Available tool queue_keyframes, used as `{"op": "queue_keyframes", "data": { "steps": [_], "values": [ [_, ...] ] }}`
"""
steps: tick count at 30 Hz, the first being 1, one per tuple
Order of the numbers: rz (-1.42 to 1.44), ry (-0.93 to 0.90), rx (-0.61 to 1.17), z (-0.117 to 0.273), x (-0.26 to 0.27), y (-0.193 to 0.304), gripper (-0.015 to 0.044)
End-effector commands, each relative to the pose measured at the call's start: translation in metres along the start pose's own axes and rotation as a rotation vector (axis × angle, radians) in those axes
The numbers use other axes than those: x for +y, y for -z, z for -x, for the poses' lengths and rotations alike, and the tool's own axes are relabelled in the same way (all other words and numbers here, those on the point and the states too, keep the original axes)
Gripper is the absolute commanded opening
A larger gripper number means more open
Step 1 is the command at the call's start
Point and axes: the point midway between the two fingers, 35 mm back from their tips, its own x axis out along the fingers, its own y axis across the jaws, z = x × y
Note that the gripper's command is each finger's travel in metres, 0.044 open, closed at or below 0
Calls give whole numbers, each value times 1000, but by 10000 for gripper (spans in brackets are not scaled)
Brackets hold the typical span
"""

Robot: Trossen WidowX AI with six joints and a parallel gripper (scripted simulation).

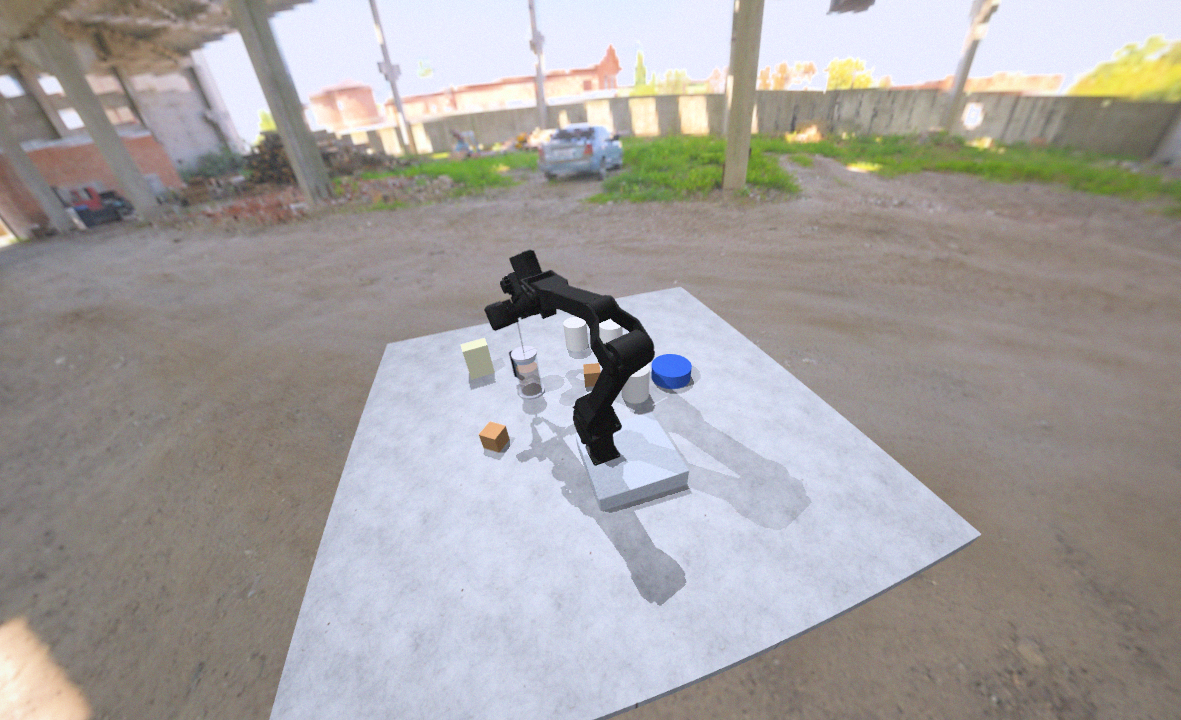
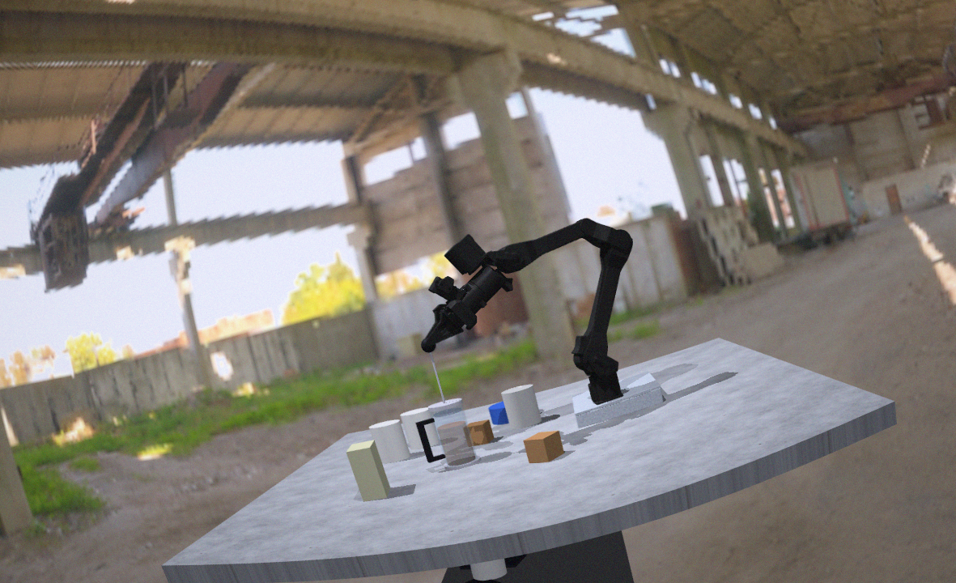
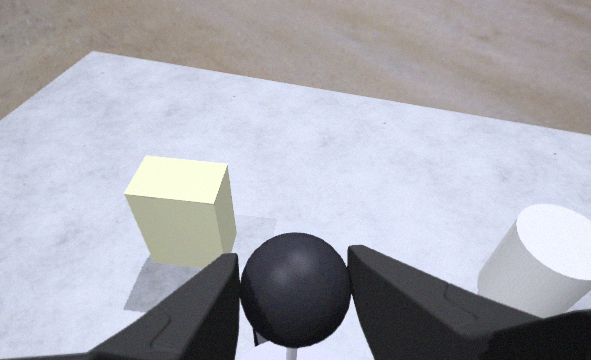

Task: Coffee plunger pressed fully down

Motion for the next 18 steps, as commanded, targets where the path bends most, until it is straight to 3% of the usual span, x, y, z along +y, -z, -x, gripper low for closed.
{"op": "queue_keyframes", "data": {
  "steps": [1,18],
  "values": [
    [-4,1,1,-1,0,0,126],
    [-4,1,0,-14,0,16,126]
  ]
}}
